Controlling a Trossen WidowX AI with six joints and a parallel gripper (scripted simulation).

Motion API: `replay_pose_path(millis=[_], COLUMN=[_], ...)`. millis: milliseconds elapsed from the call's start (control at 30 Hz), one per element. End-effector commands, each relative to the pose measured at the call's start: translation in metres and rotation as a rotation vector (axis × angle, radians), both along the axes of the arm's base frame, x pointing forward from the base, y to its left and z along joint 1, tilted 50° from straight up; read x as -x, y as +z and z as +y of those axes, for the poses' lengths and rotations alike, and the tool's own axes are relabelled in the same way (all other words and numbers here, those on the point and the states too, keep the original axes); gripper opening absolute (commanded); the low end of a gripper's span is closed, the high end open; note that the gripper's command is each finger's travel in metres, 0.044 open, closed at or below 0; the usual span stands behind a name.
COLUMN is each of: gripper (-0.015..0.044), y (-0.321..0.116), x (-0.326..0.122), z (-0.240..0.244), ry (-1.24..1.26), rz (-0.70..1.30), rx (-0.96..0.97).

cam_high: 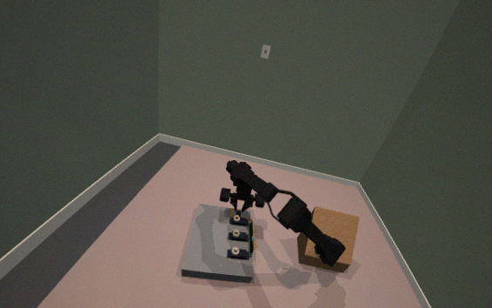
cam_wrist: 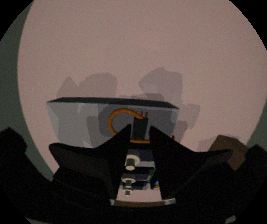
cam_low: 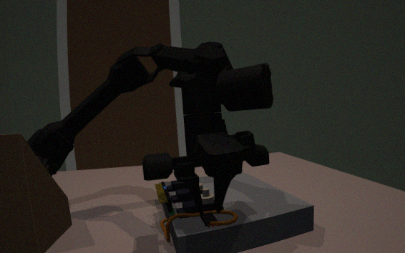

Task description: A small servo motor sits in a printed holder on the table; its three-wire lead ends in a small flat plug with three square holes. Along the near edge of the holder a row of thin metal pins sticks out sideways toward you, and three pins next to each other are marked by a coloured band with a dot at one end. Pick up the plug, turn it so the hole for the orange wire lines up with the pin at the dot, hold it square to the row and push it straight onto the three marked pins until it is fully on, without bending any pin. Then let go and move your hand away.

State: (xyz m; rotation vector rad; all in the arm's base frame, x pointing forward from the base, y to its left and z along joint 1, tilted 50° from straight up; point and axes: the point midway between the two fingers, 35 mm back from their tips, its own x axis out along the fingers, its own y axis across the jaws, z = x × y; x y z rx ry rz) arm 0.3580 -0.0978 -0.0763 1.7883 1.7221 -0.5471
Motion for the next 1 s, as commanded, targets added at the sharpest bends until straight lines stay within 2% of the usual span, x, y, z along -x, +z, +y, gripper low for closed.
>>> replay_pose_path(millis=[0, 200, 300, 467, 667, 967], gripper=[0.0115, 0.0115, 0.0036, 0.0003, 0.0, 0.0], y=[-0.004, -0.008, -0.008, -0.008, -0.002, 0.029], x=[0.0, 0.0, 0.0, 0.0, 0.0, 0.004], z=[0.006, 0.011, 0.011, 0.011, 0.004, -0.033], ry=[0.0, 0.0, 0.0, 0.0, -0.001, 0.0], rz=[0.004, 0.004, 0.004, 0.004, 0.004, 0.005], rx=[-0.006, -0.006, -0.006, -0.006, -0.005, -0.004])
